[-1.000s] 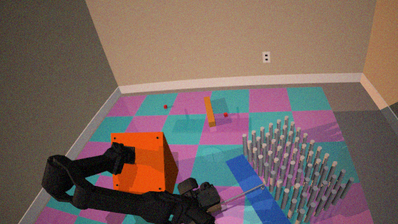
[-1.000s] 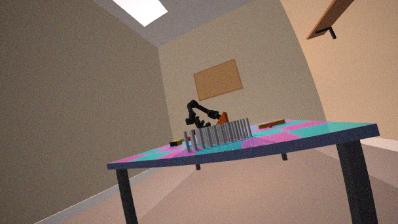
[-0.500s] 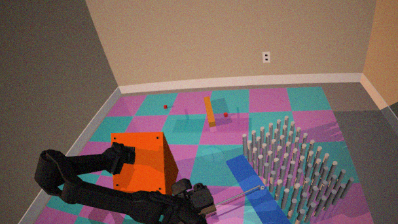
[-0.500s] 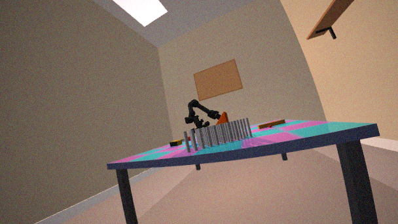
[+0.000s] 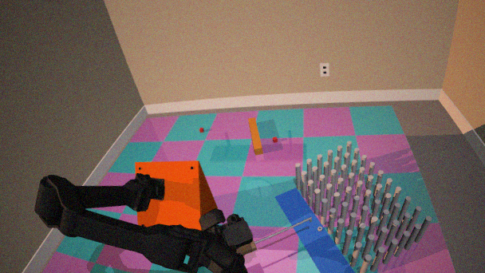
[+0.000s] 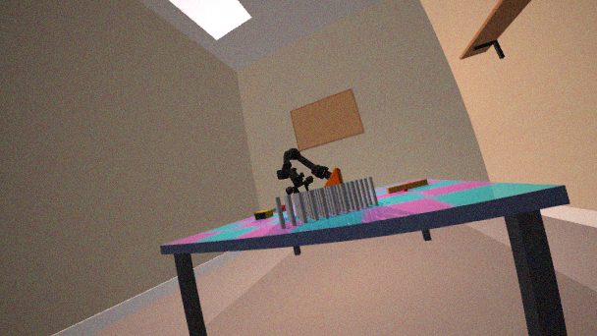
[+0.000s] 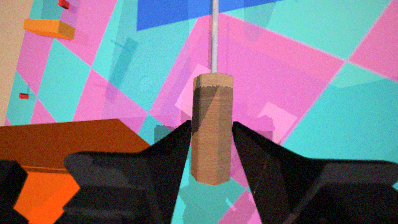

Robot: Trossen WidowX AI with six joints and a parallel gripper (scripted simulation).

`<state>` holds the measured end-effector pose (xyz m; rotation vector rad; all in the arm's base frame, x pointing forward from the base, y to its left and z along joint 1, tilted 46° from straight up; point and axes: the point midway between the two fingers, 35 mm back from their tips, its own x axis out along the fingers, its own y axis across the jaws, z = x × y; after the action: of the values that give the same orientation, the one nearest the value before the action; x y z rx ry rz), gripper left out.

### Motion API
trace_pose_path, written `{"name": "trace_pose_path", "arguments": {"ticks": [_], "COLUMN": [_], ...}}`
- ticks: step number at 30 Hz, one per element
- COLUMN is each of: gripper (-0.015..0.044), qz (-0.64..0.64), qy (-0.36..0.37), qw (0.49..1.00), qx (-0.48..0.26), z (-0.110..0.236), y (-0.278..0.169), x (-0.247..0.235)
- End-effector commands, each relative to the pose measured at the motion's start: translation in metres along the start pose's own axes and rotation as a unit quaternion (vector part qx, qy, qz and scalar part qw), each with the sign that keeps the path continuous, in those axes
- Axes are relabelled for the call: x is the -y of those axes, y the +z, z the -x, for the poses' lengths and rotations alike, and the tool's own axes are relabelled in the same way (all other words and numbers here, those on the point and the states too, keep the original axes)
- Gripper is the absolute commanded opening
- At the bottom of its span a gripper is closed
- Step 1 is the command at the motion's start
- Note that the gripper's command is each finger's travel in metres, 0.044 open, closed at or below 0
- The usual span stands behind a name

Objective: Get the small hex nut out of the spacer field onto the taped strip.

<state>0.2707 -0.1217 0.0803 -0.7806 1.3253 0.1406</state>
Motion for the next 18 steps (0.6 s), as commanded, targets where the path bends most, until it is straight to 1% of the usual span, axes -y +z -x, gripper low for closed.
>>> {"name": "trace_pose_path", "arguments": {"ticks": [1, 14, 15, 18], "gripper": [0.0000, 0.0000, 0.0000, 0.0000], "qz": [-0.003, -0.004, -0.001, 0.003], "qy": [-0.007, -0.010, -0.003, 0.005], "qw": [1.000, 1.000, 1.000, 1.000], "qx": [0.007, 0.009, 0.002, 0.009], "z": [0.020, 0.084, 0.069, 0.066], "y": [0.012, 0.037, 0.034, 0.046], "x": [0.000, -0.021, -0.019, -0.027]}}
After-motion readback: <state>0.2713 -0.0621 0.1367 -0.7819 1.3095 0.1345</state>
